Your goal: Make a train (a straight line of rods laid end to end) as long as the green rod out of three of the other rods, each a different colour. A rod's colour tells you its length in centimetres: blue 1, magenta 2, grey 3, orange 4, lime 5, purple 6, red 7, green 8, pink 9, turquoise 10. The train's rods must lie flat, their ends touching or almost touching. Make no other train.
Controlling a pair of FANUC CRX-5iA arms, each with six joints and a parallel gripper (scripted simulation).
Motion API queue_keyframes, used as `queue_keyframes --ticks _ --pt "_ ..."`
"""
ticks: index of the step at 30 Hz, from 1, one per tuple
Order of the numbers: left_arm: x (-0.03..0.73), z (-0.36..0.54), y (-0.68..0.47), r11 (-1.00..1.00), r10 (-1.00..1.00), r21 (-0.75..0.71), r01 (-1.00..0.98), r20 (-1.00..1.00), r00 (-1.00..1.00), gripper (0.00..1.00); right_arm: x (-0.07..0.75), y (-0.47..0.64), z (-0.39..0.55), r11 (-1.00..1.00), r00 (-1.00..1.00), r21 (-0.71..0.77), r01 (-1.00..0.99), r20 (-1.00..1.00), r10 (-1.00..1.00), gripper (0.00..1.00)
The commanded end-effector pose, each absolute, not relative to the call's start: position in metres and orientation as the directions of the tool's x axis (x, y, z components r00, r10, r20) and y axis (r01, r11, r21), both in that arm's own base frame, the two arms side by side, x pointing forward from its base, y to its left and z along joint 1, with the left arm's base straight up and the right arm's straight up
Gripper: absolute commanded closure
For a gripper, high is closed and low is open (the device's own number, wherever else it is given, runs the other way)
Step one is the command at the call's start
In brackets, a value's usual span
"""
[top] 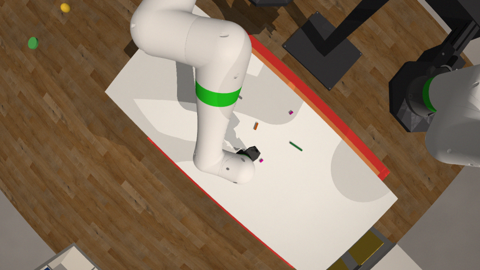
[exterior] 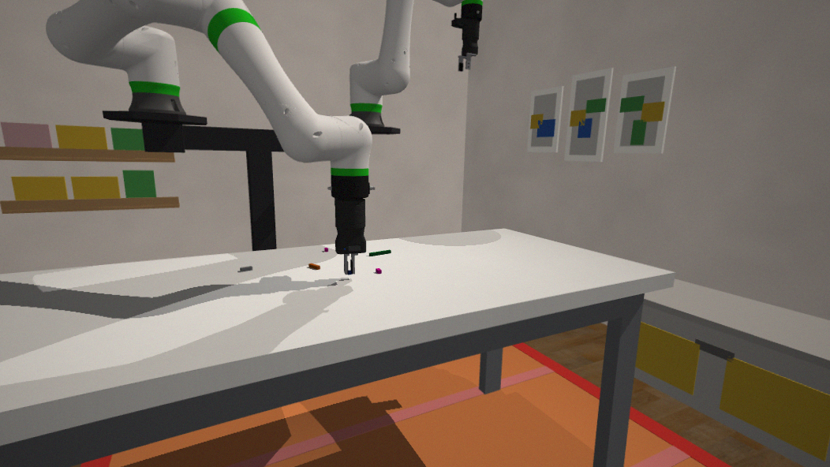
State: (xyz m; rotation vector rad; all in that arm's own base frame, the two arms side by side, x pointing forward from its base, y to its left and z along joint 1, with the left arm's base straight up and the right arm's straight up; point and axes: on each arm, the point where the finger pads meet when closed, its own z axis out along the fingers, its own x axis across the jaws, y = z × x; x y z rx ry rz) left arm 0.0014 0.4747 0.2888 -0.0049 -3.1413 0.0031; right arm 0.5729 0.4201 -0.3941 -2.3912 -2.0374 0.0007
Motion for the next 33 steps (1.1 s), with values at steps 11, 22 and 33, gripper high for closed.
queue_keyframes --ticks 11,22,33 --pt "0.0015 0.2897 0.475 1.0 0.003 0.0 0.003 0.0 -1.0 0.0 0.574 0.4209 -0.3929 -0.159 0.159 0.001 0.987 0.001 0.987 0.76" --pt "0.0015 0.2897 0.475 1.0 0.003 0.0 0.003 0.0 -1.0 0.0 0.574 0.4209 -0.3929 -0.159 0.159 0.001 0.987 0.001 0.987 0.76" --pt "0.0015 0.2897 0.475 1.0 0.003 0.0 0.003 0.0 -1.0 0.0 0.574 0.4209 -0.3989 -0.159 0.159 0.001 0.987 0.001 0.987 0.76"
